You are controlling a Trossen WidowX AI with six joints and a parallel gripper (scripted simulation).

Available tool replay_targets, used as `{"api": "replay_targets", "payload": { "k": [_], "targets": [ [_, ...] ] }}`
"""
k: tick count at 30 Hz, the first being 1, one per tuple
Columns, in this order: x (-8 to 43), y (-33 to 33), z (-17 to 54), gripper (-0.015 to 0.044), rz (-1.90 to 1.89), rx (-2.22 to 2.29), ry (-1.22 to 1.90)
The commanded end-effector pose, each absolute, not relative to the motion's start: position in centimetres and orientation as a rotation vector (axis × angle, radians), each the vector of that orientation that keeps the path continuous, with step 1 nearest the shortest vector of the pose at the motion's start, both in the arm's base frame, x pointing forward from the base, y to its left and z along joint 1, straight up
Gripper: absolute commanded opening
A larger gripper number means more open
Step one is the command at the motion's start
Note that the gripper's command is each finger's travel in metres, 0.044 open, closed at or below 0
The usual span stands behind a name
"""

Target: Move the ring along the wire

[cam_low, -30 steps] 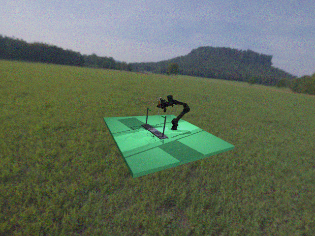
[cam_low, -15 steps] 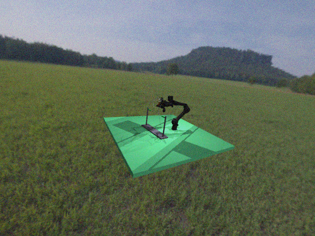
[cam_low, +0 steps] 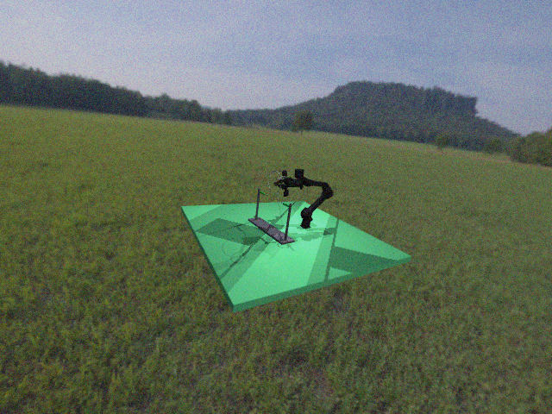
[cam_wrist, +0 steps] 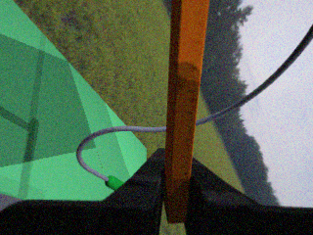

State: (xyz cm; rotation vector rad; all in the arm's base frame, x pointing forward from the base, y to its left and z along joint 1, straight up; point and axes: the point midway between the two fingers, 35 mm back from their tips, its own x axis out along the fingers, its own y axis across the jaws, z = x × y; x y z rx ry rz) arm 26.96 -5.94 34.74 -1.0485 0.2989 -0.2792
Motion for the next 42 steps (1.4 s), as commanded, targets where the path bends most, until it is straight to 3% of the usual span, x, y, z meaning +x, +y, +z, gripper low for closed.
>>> {"api": "replay_targets", "payload": {
  "k": [1, 42],
  "targets": [
    [26.9, -6.2, 34.7, -0.015, -0.295, -1.096, 0.295],
    [26.9, -6.8, 37.2, -0.015, -0.422, -1.614, 0.172]
  ]
}}
